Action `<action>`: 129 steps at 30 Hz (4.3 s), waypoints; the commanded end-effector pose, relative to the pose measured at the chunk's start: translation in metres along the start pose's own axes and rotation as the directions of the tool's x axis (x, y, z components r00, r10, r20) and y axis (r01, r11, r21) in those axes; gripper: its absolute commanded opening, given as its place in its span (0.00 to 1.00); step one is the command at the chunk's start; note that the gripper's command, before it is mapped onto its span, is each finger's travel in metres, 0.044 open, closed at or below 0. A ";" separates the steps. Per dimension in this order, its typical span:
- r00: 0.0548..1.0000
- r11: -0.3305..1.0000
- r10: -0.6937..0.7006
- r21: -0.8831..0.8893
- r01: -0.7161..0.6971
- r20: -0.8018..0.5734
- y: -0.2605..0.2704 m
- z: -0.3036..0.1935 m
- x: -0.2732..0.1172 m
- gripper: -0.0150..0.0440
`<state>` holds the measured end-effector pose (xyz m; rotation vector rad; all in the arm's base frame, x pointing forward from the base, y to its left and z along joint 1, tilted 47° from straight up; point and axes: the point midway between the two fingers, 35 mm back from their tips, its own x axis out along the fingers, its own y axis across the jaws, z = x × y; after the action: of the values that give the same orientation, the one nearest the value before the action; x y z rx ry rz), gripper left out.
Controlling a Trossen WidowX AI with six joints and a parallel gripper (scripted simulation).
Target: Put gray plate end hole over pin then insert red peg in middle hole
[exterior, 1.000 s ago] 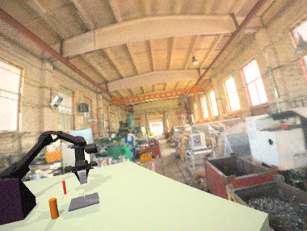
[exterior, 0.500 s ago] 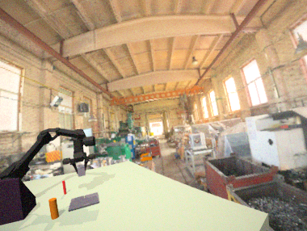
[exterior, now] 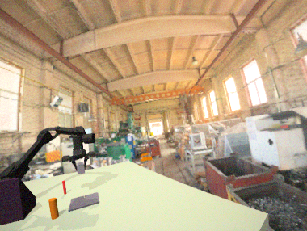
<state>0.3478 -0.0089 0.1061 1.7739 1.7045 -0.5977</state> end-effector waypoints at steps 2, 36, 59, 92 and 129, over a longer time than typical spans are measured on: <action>1.000 0.999 -0.003 0.044 0.003 0.005 0.000 0.015 0.007 0.25; 1.000 0.953 -0.002 0.304 0.000 0.007 -0.008 0.108 0.063 0.25; 1.000 0.939 -0.002 0.345 0.000 0.006 -0.012 0.122 0.073 0.25; 1.000 0.939 -0.002 0.345 0.000 0.005 -0.012 0.124 0.103 0.25; 1.000 0.941 -0.005 0.340 0.001 0.011 -0.010 0.125 0.100 1.00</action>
<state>0.3540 -0.0151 -0.0581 1.9964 1.6810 -0.9534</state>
